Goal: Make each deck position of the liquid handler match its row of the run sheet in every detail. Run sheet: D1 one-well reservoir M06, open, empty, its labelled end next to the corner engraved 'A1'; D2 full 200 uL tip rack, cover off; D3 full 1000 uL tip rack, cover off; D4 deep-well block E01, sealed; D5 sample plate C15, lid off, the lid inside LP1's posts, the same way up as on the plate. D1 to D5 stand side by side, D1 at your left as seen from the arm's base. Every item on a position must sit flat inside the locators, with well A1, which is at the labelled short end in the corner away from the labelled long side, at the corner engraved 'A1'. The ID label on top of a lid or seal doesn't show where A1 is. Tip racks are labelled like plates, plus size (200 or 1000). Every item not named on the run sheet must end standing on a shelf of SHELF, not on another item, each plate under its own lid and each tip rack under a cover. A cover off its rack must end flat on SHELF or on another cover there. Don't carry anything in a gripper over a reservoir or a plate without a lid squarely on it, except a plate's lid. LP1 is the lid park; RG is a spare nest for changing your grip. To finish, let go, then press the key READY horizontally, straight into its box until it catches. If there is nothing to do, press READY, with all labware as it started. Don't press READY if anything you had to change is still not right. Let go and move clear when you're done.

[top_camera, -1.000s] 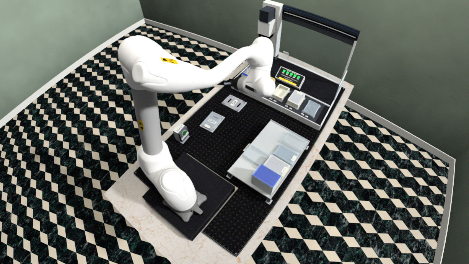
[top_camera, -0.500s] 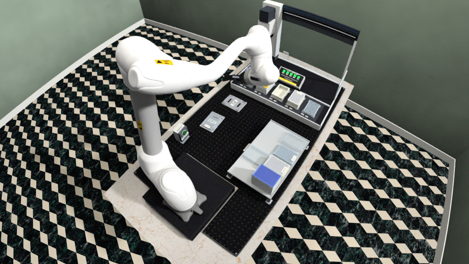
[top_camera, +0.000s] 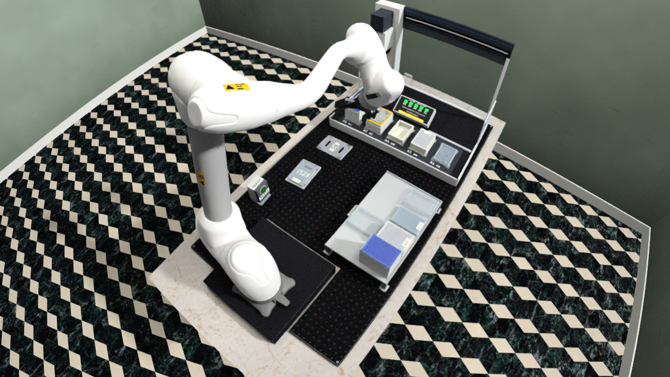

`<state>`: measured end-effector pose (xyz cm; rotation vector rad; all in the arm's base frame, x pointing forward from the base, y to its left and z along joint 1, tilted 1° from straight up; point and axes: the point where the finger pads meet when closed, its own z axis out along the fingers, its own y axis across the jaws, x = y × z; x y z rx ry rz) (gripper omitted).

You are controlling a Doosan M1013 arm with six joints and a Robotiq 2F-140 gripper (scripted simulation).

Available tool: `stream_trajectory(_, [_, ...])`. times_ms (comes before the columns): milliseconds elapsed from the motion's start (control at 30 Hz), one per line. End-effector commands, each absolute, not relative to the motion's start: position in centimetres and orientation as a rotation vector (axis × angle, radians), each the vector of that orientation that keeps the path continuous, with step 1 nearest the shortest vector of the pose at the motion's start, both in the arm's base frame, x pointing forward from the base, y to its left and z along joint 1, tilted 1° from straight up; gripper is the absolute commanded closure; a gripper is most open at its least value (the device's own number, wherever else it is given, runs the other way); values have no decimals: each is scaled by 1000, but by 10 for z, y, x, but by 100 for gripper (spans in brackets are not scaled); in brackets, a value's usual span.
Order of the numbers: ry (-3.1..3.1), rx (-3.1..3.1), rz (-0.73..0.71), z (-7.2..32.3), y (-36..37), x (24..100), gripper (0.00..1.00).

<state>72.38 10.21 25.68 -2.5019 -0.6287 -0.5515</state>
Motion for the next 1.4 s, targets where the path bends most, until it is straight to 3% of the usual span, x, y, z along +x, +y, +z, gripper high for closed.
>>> stream_trajectory(0, [-604, -2541, -521, 258, 95, 730, 21])
stream_trajectory(1033, [-163, -3009, -141, 265, -20, 817, 21])
stream_trajectory(1367, [-20, -3116, -18, 265, -22, 818, 21])
